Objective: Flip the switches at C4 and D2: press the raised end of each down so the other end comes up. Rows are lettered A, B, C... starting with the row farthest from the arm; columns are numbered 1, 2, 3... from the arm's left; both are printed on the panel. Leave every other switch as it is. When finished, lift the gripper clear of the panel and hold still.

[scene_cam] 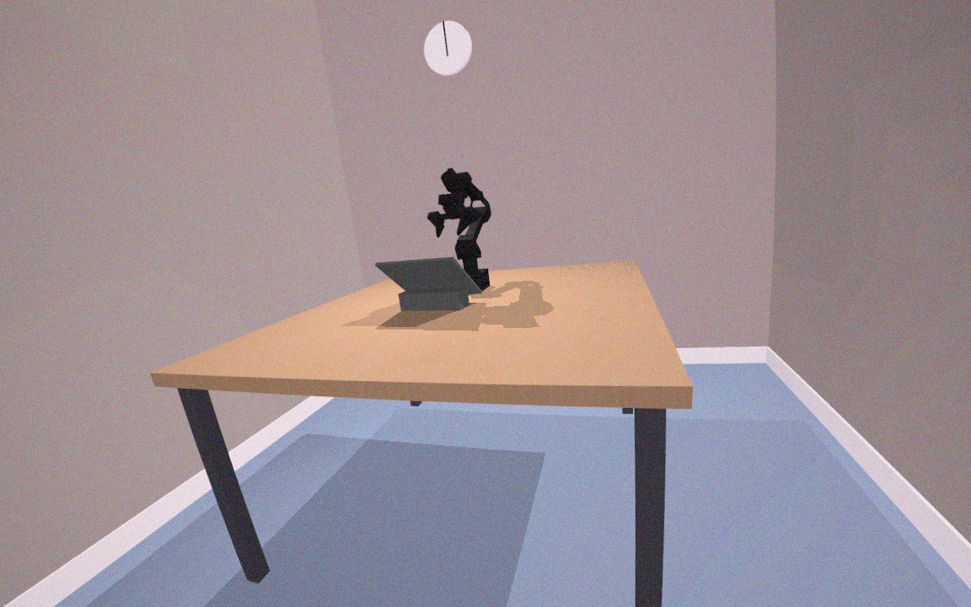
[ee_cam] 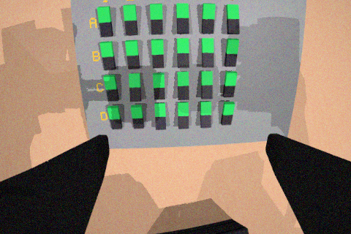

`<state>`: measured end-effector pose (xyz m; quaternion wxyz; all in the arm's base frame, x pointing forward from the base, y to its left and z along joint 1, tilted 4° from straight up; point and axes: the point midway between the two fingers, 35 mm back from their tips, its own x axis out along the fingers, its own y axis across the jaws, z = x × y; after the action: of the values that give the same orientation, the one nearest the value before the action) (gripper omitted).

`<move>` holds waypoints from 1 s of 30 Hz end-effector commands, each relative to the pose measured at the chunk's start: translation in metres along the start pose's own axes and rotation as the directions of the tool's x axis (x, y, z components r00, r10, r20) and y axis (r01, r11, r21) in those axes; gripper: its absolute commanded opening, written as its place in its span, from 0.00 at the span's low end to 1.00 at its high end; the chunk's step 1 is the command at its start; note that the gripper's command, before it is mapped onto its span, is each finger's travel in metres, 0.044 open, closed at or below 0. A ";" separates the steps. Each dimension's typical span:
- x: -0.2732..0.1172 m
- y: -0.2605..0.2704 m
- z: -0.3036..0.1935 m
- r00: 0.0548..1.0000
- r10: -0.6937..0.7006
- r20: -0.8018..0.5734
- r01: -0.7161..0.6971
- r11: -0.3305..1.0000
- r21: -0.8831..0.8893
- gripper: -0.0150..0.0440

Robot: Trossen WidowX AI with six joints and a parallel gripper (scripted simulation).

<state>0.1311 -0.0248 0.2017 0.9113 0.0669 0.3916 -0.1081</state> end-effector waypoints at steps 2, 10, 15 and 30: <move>0.007 0.000 0.000 1.000 0.002 0.001 -0.002 1.000 -0.004 0.84; 0.088 -0.009 -0.020 1.000 0.017 0.022 -0.016 0.999 -0.034 0.49; 0.096 -0.011 -0.023 1.000 0.017 0.026 -0.016 0.999 -0.035 0.26; 0.140 -0.010 -0.023 0.998 0.019 0.053 -0.017 0.999 -0.035 0.25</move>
<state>0.2047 -0.0498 0.0897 0.9248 0.0499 0.3654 -0.0939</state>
